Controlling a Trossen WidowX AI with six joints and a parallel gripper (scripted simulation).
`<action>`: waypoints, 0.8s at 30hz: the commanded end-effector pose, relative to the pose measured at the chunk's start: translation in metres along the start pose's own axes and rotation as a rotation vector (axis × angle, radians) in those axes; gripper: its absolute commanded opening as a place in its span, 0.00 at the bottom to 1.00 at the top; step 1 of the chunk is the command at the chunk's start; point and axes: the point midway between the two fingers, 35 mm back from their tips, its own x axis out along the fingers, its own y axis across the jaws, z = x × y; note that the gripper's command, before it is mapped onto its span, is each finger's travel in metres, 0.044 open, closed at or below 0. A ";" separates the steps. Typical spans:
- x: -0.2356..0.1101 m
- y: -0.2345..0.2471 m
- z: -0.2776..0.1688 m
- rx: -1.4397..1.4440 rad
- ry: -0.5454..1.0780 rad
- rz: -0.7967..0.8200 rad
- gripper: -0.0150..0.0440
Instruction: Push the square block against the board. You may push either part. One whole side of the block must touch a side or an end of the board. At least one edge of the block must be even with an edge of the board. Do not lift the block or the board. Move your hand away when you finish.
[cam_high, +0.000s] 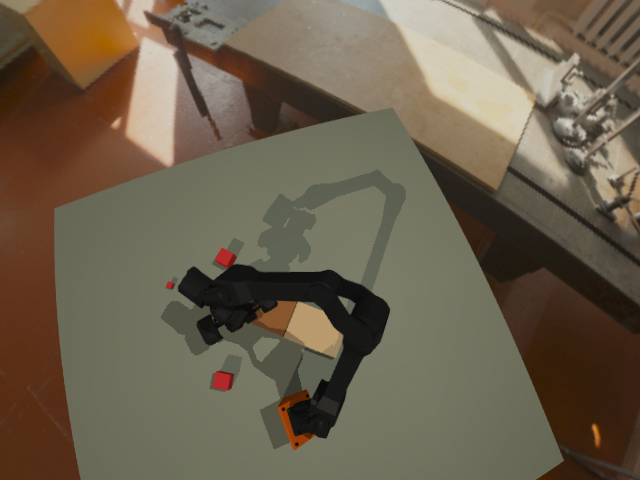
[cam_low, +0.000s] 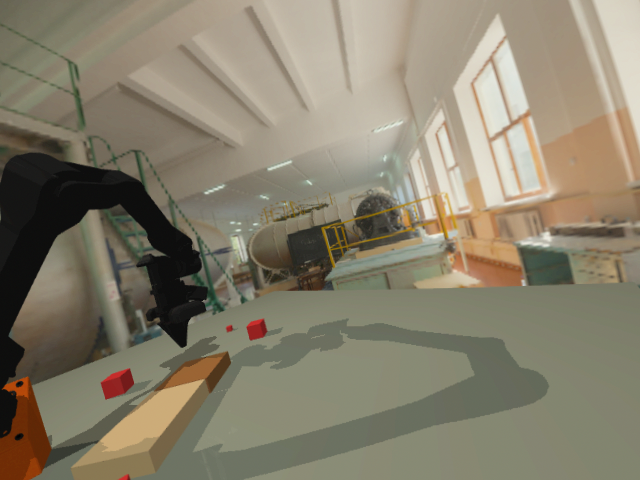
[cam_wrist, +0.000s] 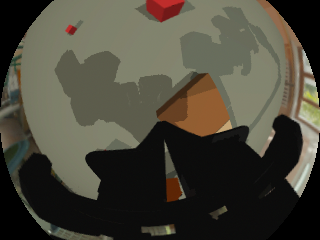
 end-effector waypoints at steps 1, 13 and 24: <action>0.001 -0.004 0.011 -0.135 0.002 -0.006 0.25; 0.002 -0.019 0.042 -0.544 0.006 -0.011 0.25; 0.016 -0.023 0.049 -0.628 0.007 -0.011 0.25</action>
